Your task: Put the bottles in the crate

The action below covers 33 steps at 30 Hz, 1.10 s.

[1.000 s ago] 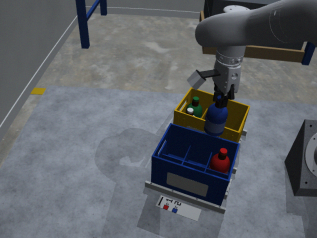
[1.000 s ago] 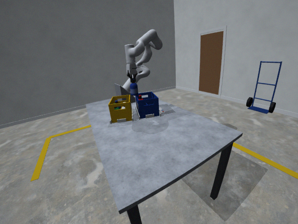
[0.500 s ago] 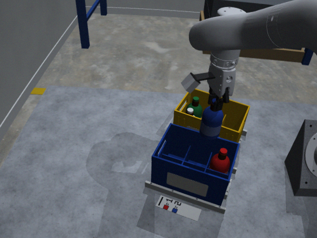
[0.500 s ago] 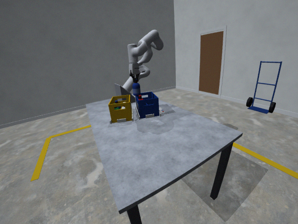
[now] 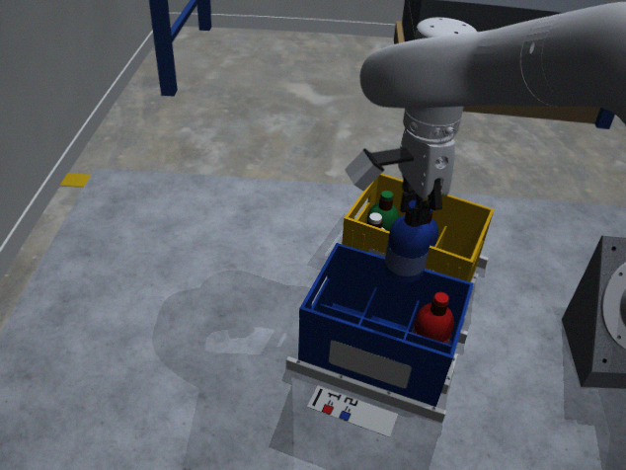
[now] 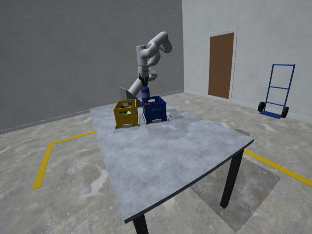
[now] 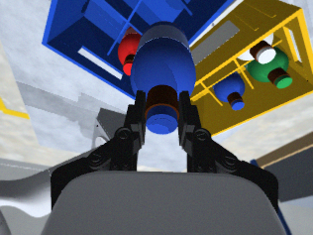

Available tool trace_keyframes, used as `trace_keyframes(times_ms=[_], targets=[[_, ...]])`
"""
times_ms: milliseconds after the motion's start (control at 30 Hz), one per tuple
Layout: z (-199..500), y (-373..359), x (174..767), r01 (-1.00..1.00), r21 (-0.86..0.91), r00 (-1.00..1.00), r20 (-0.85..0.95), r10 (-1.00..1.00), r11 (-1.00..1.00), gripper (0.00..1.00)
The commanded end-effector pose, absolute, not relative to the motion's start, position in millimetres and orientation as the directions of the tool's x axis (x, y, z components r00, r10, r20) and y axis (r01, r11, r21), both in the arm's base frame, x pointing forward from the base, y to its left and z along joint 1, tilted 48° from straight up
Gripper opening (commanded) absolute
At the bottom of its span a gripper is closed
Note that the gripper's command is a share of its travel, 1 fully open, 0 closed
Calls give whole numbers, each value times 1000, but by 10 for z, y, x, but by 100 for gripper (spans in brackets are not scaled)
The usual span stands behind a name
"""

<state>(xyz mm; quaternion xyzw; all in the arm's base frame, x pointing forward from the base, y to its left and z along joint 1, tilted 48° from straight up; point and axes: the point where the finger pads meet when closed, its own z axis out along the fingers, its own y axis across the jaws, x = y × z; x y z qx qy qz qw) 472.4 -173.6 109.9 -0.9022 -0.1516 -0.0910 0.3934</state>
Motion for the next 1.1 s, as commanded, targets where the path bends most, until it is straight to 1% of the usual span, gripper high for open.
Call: trace_keyframes(times_ms=[0,1067], targets=[[1148,-1709,4792,346,-681,937,285,202,-646,0],[1196,-1668,4844,346,-681,937,285,202,-646,0]])
